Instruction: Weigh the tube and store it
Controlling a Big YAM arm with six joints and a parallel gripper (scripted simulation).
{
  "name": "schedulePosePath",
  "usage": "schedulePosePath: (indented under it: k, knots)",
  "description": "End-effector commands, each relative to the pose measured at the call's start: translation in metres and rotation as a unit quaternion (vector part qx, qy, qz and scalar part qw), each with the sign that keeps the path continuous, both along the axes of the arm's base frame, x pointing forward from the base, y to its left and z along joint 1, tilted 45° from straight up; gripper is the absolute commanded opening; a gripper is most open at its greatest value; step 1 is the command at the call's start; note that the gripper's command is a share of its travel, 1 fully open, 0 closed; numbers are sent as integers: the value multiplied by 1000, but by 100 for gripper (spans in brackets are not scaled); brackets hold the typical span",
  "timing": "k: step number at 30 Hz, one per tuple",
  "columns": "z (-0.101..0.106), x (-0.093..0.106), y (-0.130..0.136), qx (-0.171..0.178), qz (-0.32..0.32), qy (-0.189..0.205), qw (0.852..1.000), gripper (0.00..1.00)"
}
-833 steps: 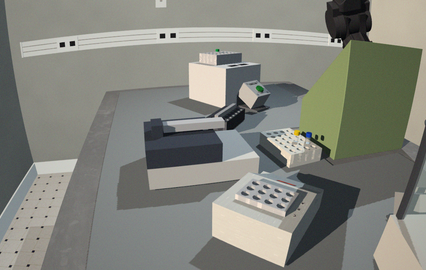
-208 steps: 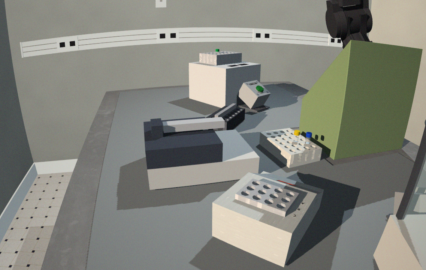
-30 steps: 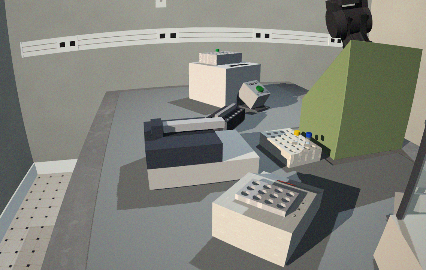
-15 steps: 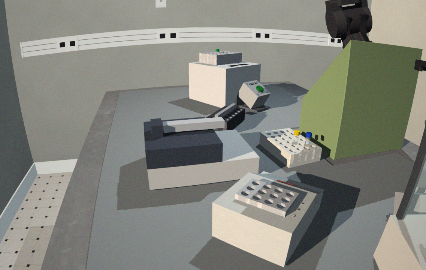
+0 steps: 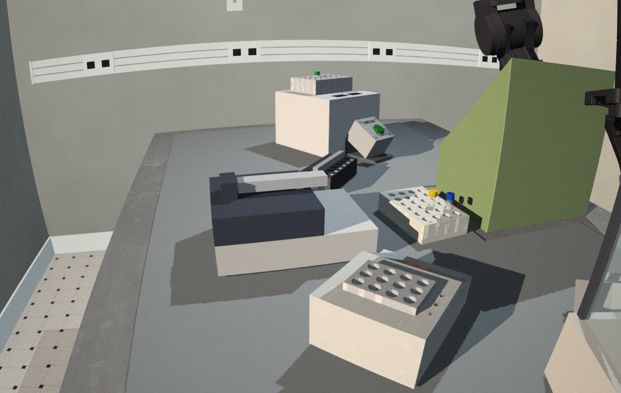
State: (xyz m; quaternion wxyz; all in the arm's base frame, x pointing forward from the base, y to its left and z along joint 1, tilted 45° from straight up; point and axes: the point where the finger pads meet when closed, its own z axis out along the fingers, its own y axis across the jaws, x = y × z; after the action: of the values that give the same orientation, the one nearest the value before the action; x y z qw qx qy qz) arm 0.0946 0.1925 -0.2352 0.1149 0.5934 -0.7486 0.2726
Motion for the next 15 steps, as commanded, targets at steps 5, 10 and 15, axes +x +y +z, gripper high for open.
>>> schedulePosePath:
  k: [5,10,15]
  knots:
    - [3,1,12,109,42,-5,993,0]
    - [8,0,4,167,57,-12,984,0]
    - [11,-1,11,176,63,-14,982,0]
